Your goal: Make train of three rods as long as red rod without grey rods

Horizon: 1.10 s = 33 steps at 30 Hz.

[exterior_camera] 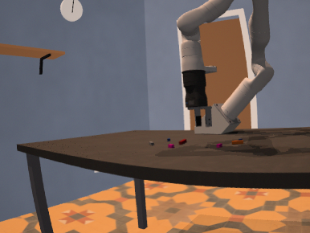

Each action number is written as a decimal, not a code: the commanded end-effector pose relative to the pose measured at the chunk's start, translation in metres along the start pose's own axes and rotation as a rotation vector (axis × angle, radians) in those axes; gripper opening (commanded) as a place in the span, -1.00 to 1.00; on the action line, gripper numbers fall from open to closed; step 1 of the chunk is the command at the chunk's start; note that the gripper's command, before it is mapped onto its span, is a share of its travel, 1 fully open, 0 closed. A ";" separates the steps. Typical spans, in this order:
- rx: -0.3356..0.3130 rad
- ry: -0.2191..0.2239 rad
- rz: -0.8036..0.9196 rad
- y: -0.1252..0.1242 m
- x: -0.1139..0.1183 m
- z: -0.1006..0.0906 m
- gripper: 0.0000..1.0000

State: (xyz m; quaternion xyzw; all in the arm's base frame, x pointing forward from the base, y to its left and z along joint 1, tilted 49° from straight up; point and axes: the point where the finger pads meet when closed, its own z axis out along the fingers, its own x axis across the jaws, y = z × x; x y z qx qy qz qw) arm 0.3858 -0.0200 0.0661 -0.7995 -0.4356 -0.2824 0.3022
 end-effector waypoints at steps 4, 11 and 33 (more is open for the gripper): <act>-0.003 -0.003 0.100 0.001 0.007 0.000 1.00; -0.007 -0.001 0.176 0.002 0.012 -0.001 1.00; -0.011 0.001 0.265 0.004 0.017 -0.001 1.00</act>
